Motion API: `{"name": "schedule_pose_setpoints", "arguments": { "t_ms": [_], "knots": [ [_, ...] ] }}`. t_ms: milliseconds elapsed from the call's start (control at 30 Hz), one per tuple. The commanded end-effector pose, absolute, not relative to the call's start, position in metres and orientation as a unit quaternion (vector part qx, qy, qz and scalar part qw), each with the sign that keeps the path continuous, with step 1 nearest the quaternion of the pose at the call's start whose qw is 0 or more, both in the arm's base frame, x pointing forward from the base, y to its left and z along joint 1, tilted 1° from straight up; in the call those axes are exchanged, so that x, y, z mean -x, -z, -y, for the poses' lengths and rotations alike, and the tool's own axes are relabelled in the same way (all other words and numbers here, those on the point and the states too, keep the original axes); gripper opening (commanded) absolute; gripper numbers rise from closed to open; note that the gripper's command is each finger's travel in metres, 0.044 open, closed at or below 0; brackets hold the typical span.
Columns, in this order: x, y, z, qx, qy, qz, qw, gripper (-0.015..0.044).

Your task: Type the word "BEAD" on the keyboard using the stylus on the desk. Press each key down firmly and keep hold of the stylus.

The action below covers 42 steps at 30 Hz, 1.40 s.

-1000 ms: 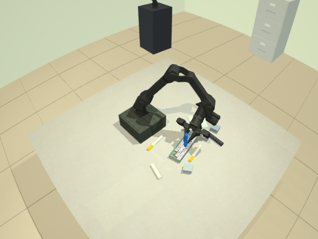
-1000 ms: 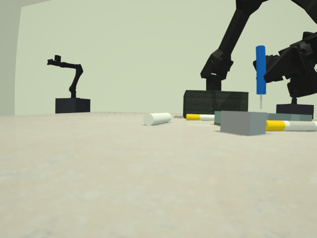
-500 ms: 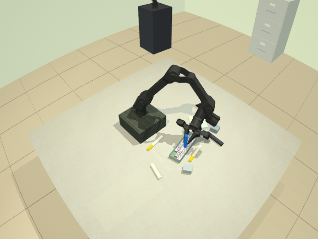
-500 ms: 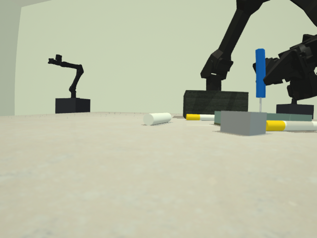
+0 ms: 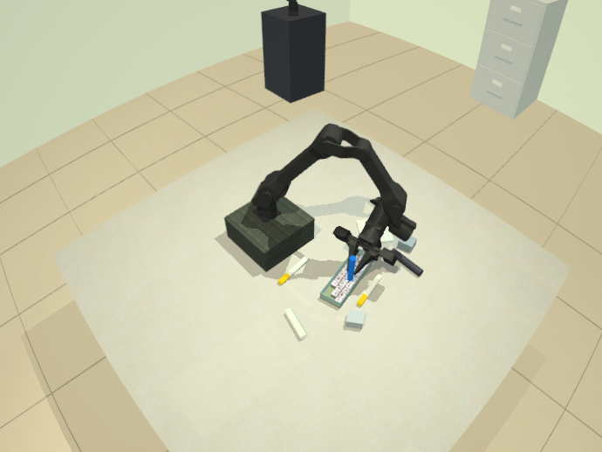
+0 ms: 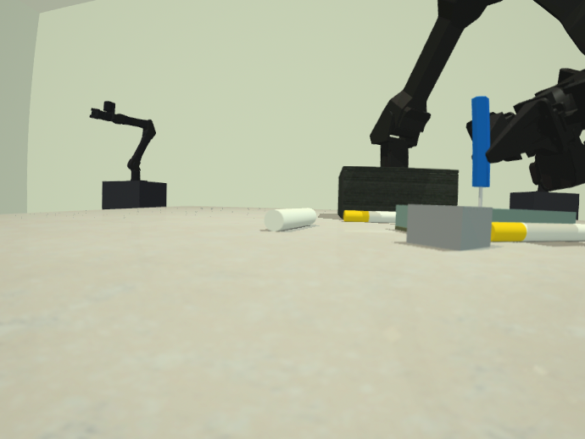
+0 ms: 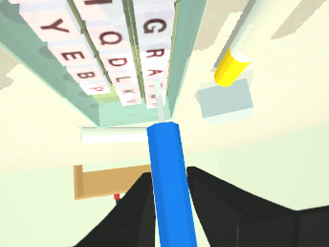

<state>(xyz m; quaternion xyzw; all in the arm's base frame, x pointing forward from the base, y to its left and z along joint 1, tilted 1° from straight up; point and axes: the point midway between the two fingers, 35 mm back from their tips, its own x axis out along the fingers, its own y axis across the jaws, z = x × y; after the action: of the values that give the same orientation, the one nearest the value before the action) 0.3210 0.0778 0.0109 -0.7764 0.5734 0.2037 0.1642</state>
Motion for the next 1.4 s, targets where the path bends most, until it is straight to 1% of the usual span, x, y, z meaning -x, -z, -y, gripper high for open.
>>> {"name": "schedule_pose_setpoints", "arguments": {
  "t_ms": [0, 900, 1233, 1367],
  "knots": [
    [-0.321, -0.009, -0.077, 0.778, -0.204, -0.572, 0.16, 0.0081],
    [-0.321, -0.002, -0.077, 0.778, -0.204, -0.572, 0.16, 0.0081],
    [-0.319, -0.038, -0.076, 0.778, -0.204, -0.572, 0.16, 0.0081],
    [-0.319, -0.039, -0.076, 0.778, -0.204, -0.572, 0.16, 0.0081]
  ]
}}
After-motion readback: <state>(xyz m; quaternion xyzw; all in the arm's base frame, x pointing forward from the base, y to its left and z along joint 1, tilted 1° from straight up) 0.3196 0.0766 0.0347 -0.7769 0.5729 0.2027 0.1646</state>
